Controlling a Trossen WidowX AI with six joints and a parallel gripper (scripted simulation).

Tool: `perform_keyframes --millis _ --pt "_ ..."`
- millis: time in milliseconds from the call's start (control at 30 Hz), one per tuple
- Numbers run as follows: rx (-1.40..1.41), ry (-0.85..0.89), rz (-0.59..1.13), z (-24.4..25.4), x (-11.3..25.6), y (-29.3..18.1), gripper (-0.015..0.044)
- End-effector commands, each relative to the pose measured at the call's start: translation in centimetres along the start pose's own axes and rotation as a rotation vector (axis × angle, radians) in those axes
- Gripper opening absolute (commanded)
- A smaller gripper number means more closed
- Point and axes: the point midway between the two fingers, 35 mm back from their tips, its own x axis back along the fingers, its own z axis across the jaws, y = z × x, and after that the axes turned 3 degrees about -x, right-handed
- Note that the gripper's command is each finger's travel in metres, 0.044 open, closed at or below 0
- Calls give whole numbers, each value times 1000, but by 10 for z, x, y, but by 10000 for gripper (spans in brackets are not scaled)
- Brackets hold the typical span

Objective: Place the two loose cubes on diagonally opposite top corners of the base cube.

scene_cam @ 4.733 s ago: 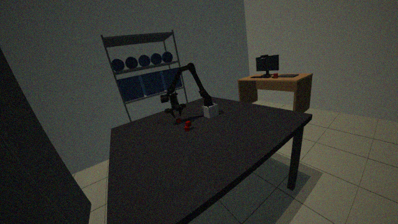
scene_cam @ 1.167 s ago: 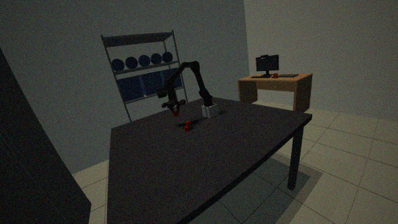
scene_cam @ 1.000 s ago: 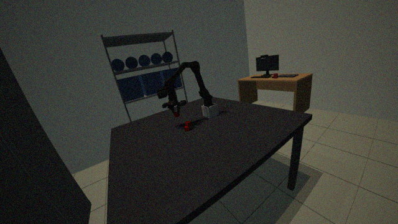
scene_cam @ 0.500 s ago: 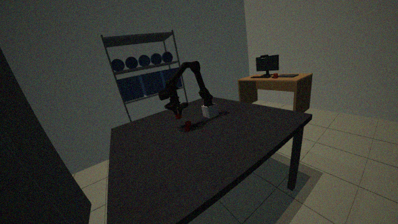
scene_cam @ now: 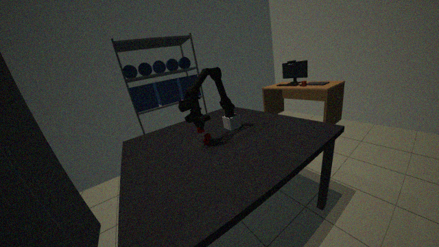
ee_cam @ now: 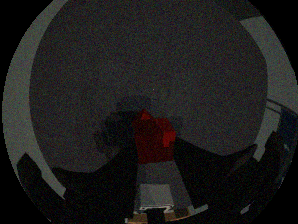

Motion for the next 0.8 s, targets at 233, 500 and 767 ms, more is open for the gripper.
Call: perform_keyframes --millis 233,500,767 --pt "-58 -2 1 8 -9 1 105" --pt "-64 -2 0 8 -31 0 105" --pt "-64 -2 0 8 -32 0 105"
